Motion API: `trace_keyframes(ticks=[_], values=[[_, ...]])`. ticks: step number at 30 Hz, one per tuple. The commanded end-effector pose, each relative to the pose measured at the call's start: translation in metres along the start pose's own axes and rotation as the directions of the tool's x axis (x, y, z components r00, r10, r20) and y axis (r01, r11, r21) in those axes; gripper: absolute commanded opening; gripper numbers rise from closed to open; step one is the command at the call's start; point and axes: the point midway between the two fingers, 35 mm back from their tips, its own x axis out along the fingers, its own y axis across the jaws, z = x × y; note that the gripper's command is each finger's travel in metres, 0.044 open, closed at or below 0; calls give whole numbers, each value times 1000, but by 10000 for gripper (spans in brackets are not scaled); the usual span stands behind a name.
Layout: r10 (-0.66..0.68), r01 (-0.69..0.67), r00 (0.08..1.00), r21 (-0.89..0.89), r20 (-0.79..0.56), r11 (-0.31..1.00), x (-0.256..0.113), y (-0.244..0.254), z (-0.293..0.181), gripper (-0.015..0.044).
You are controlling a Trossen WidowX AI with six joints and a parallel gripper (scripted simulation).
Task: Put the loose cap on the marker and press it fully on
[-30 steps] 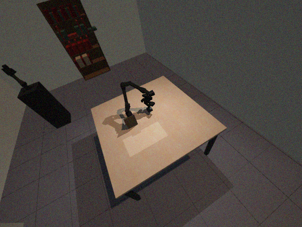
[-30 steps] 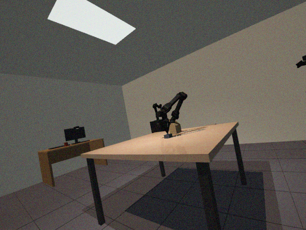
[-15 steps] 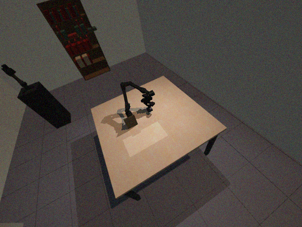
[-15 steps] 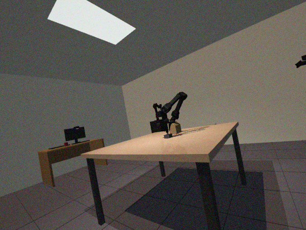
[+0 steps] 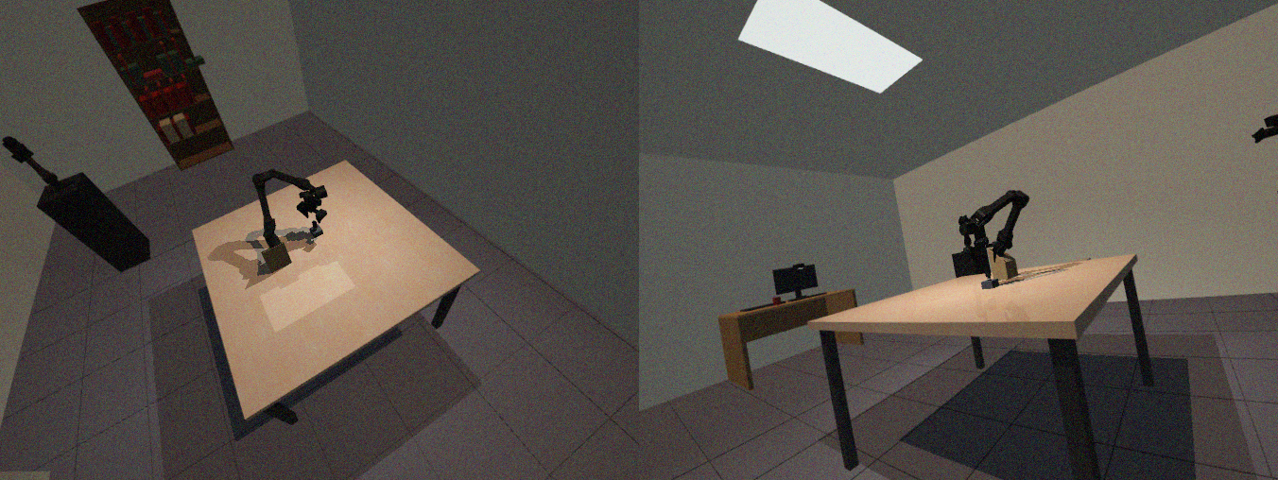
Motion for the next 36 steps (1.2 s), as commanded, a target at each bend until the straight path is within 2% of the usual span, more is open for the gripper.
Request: trace_keyframes(ticks=[1, 4, 6, 11, 21, 36], values=[[-9, 9, 1000, -18, 9, 1000, -25, 3, 1, 440], [-9, 9, 1000, -18, 9, 1000, -25, 3, 1, 440], [-8, 8, 1000, 41, 9, 999, -24, 2, 1, 387], [-5, 0, 1000, 403, 11, 915, -15, -1, -1, 256], [-5, 0, 1000, 416, 12, 909, -15, -1, -1, 0], [-5, 0, 1000, 416, 12, 909, -12, -1, -1, 0]])
